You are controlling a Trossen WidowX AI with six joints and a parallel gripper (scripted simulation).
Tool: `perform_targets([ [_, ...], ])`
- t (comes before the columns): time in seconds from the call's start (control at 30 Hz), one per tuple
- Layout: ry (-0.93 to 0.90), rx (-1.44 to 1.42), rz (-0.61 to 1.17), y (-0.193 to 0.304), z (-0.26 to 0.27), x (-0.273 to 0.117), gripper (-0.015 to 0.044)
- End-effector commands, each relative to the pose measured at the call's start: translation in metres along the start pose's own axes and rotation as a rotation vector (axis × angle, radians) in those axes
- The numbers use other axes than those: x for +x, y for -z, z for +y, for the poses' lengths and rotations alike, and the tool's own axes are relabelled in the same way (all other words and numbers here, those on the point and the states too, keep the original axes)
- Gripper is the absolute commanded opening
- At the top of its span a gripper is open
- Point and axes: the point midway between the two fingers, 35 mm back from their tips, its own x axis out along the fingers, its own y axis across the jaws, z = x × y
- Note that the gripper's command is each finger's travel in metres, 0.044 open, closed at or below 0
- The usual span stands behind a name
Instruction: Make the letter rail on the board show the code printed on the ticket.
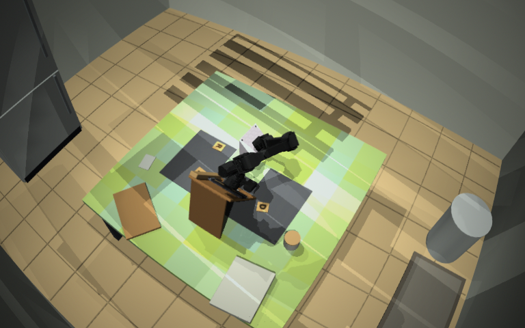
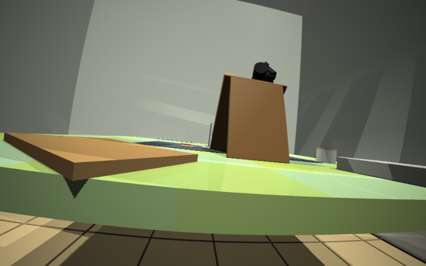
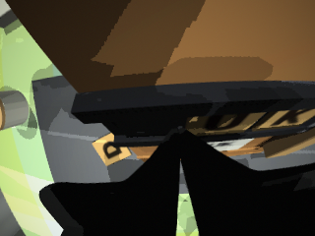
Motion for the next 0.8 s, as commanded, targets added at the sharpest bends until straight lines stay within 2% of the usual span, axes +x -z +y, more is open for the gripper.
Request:
perform_targets([
  [0.0,0.000,-0.001,0.003,-0.0012,0.0008,0.0029,0.0000],
  [0.77,0.001,-0.001,0.003,-0.0040,-0.0026,0.0051,0.0000],
])
